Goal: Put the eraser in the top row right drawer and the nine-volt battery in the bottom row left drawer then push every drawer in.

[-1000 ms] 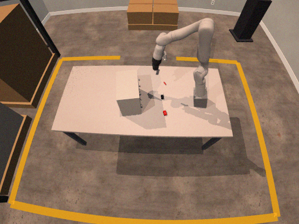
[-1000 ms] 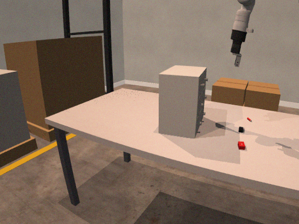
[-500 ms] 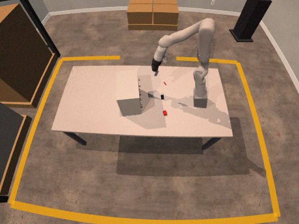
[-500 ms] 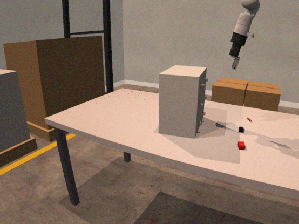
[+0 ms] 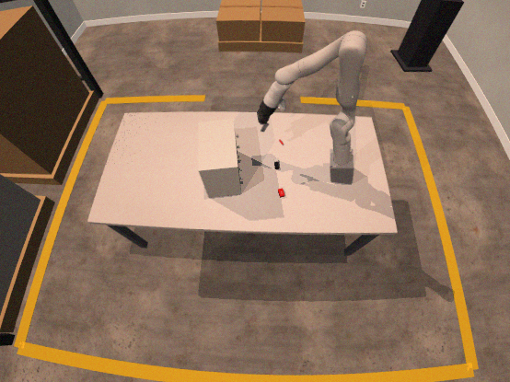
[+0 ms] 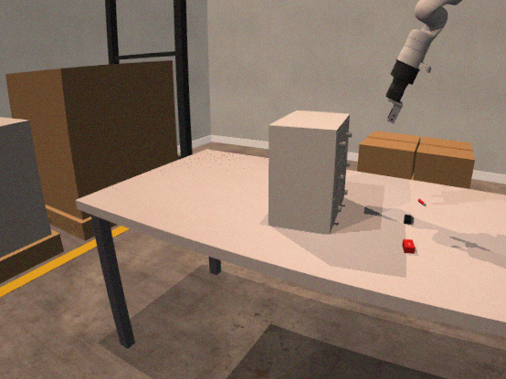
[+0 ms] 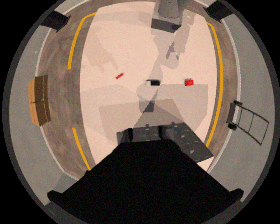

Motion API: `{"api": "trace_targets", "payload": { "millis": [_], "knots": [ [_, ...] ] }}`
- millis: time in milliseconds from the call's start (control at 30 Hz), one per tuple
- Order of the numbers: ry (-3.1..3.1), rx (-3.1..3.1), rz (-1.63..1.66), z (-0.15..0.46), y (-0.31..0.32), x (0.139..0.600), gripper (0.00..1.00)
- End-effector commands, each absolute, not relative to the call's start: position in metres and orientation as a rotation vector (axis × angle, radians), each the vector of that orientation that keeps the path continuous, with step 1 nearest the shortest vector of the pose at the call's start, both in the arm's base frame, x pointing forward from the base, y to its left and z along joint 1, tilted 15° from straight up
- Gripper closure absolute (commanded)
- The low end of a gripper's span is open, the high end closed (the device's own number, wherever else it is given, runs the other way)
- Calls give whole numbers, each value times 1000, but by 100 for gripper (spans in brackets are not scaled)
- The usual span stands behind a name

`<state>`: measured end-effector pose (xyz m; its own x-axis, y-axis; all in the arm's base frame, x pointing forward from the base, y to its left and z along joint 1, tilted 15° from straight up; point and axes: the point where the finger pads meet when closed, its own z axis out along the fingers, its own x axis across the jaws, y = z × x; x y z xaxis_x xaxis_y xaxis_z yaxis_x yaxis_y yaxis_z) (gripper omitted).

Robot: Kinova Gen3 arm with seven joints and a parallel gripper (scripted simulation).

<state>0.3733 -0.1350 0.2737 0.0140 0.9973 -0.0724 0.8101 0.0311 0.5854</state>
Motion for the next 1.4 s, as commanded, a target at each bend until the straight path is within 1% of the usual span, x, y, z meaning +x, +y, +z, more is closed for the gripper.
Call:
{"api": "trace_targets", "payload": {
  "millis": [0, 1367],
  "knots": [
    [1838, 1812, 546, 268, -134, 375, 0],
    [1758, 1727, 648, 250, -137, 395, 0]
  ]
}}
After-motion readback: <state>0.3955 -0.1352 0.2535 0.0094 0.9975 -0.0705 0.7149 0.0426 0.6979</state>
